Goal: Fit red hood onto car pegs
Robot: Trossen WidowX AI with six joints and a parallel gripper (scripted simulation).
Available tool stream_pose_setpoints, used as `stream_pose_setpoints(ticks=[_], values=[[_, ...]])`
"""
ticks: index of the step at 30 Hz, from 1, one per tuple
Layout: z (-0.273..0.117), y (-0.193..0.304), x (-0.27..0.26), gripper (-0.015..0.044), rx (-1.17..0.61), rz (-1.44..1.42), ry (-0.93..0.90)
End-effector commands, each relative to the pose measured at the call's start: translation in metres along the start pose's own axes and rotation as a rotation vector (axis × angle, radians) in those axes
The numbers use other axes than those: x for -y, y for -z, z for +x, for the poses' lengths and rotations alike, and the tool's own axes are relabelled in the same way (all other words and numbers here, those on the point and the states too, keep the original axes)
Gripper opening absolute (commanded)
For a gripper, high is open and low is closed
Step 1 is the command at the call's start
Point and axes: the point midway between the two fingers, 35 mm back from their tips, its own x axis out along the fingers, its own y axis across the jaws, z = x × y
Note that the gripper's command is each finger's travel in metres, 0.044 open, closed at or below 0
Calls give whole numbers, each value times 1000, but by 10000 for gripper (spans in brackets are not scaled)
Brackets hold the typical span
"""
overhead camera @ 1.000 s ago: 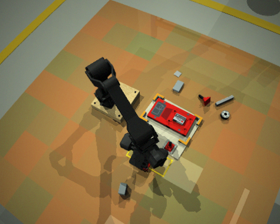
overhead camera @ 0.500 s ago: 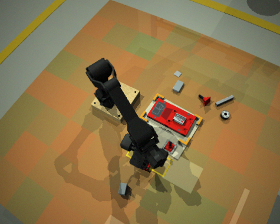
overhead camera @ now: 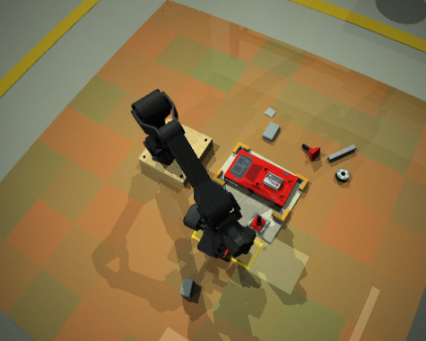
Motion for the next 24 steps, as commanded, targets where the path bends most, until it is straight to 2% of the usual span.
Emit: stream_pose_setpoints(ticks=[1,24], values=[[3,1,0,440,-6,3,-2],[14,1,0,440,-6,3,-2]])
